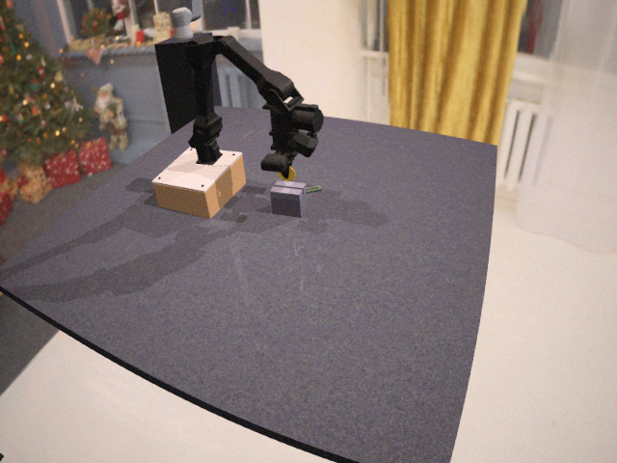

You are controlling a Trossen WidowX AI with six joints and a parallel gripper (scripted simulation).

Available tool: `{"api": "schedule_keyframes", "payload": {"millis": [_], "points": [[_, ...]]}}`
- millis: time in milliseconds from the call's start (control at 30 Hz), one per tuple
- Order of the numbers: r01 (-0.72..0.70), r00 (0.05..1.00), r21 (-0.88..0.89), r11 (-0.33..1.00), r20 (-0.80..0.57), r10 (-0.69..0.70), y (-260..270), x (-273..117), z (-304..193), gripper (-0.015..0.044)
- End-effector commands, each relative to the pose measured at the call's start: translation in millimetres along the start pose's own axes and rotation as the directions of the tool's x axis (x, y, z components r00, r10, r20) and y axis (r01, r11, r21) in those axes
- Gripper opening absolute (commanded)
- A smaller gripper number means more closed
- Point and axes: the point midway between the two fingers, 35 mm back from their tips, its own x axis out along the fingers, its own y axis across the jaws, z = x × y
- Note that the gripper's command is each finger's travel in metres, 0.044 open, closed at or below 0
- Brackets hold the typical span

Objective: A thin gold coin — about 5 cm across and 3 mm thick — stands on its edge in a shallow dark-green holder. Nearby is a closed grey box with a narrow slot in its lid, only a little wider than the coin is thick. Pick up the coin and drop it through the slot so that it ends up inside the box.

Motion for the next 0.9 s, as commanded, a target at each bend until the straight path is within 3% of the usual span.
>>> {"api": "schedule_keyframes", "payload": {"millis": [0,867], "points": [[0.0,1.0,-0.001,1.0,-0.001,0.0,0.9,0.4,0.0,0.0],[0.0,1.0,-0.004,1.0,-0.001,0.0,0.0,10.8,0.0,0.0]]}}
